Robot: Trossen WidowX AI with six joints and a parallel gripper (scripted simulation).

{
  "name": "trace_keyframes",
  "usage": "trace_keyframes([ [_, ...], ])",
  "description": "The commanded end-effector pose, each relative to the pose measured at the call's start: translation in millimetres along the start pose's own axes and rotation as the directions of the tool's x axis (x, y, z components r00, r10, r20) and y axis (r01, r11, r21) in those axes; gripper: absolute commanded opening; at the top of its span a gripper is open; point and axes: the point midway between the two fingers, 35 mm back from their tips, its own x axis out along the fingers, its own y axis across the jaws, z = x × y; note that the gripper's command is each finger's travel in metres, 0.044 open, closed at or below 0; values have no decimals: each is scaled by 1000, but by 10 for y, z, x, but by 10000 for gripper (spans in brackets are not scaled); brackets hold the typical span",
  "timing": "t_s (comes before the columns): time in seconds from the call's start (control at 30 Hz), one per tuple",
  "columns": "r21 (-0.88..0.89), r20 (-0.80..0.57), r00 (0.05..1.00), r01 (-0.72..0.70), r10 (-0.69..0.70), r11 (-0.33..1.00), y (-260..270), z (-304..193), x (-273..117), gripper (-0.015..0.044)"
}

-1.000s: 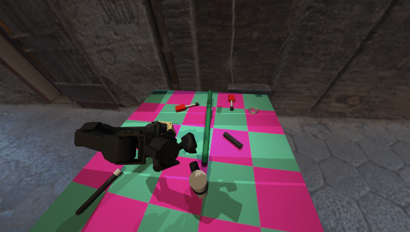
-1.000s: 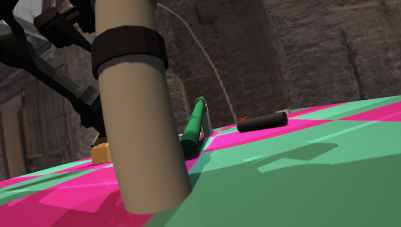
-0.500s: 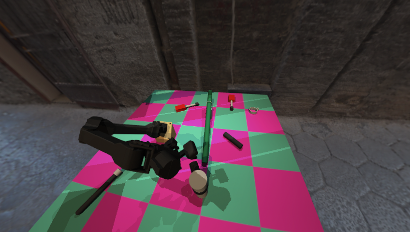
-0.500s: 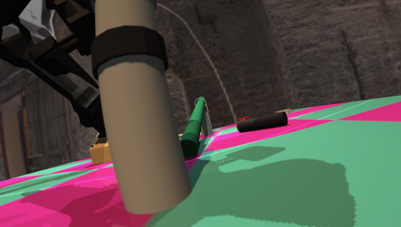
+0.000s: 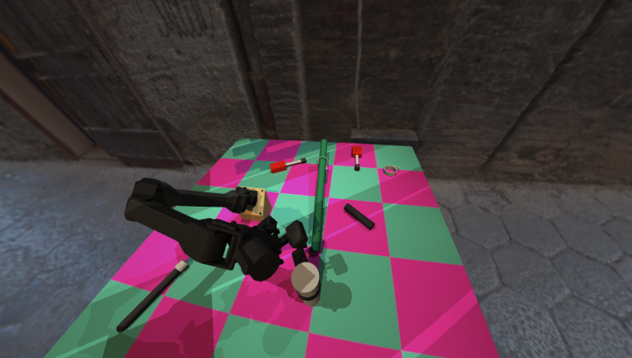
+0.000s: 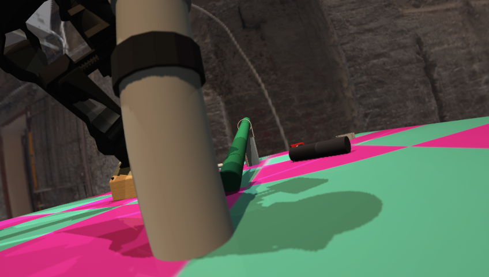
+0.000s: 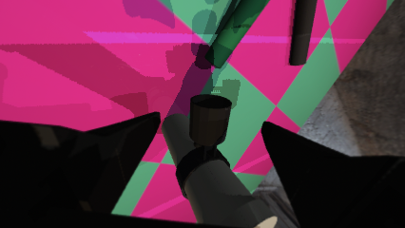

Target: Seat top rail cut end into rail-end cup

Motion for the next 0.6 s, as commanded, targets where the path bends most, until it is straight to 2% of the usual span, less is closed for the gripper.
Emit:
trace_keyframes([
  [0.0, -7, 11, 1000, -2, 2, 1000, -7, 15, 93, 440],
  [0.57, -8, 10, 1000, -2, 2, 1000, -3, 19, 369, 440],
])
